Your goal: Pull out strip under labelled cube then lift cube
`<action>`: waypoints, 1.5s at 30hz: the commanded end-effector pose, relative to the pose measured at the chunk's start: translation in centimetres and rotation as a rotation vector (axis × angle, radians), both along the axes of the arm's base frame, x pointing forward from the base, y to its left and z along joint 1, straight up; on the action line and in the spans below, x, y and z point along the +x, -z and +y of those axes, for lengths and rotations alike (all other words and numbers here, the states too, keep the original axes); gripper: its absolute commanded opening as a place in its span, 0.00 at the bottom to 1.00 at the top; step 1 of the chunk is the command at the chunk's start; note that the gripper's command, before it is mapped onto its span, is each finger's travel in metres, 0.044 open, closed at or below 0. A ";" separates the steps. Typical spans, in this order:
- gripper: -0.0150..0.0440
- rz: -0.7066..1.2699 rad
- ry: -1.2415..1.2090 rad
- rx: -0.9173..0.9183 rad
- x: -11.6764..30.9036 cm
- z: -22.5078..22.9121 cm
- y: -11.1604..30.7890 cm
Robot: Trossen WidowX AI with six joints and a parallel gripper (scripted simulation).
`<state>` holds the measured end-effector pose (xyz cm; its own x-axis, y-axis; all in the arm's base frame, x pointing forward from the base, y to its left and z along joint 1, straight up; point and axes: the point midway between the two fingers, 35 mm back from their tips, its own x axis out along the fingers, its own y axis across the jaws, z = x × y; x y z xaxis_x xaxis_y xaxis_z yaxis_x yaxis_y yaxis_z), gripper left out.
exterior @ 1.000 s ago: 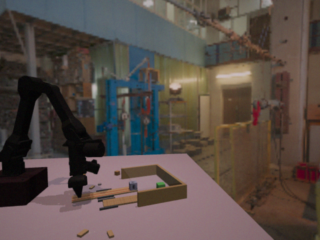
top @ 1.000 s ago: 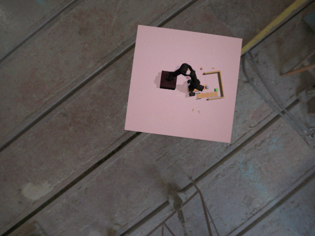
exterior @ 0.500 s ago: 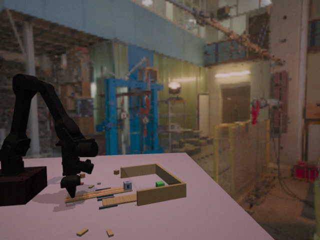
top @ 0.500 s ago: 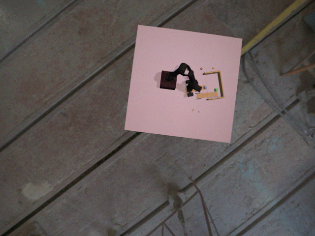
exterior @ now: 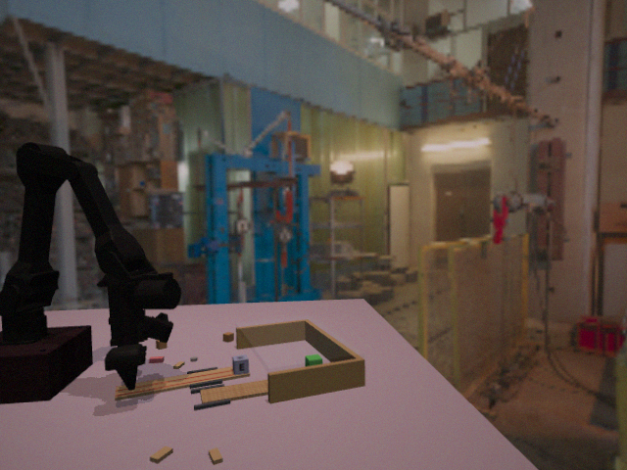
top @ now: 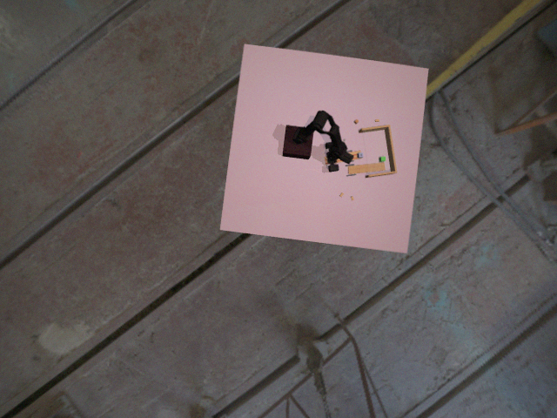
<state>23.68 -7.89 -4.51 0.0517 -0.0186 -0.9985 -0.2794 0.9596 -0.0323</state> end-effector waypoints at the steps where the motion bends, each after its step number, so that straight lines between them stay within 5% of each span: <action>1: 0.25 0.032 0.003 0.003 -1.5 -0.1 0.5; 45: 0.25 0.034 0.003 0.003 -3.3 -0.6 0.6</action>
<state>21.30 -8.70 -4.63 0.0477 -0.0204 -0.9987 -0.2762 0.9605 -0.0328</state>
